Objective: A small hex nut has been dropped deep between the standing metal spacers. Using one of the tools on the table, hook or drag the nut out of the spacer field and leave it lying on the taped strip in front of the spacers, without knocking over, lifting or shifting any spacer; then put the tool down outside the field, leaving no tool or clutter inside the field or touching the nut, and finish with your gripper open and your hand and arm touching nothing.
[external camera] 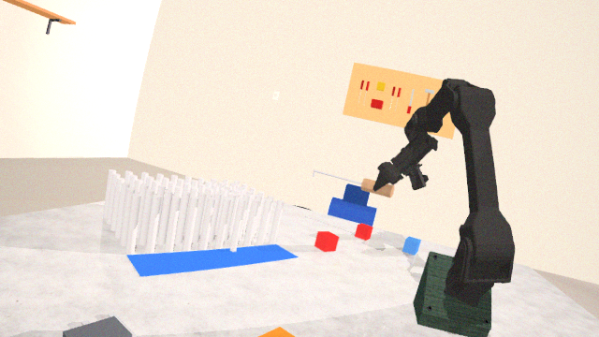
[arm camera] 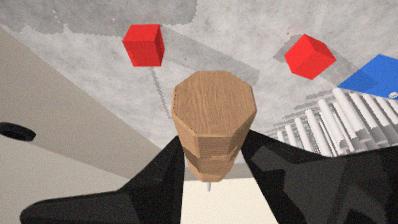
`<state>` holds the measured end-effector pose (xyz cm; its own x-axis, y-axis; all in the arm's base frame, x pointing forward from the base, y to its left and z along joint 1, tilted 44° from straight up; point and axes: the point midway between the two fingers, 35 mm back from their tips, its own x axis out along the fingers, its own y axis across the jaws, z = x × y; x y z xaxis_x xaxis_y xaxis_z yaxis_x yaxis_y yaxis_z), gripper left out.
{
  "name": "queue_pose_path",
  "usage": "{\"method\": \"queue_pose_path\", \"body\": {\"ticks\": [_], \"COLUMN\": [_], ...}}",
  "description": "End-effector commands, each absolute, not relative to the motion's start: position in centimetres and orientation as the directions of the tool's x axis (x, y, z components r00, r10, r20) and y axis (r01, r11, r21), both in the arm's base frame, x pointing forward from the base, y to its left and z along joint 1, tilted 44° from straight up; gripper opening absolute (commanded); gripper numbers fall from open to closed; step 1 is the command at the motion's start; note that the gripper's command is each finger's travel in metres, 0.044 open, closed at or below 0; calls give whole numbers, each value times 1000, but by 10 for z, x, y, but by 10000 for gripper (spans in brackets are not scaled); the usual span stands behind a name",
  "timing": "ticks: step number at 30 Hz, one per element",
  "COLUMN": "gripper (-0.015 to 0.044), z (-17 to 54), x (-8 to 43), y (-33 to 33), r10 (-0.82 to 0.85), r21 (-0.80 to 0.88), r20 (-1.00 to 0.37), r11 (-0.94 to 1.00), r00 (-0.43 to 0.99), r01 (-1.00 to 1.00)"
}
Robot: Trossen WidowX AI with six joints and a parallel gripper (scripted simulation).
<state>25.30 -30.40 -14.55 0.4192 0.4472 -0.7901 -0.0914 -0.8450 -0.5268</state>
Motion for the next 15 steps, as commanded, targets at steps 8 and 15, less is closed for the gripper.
{"method": "queue_pose_path", "body": {"ticks": [8, 15], "gripper": [0, 0], "z": [-156, -162], "x": [253, 252], "y": [-296, -292], "r10": [450, 450], "r21": [-533, -533], "r20": [-786, -786], "r11": [-840, -840], "r00": [423, 423], "r01": [-97, -97]}}
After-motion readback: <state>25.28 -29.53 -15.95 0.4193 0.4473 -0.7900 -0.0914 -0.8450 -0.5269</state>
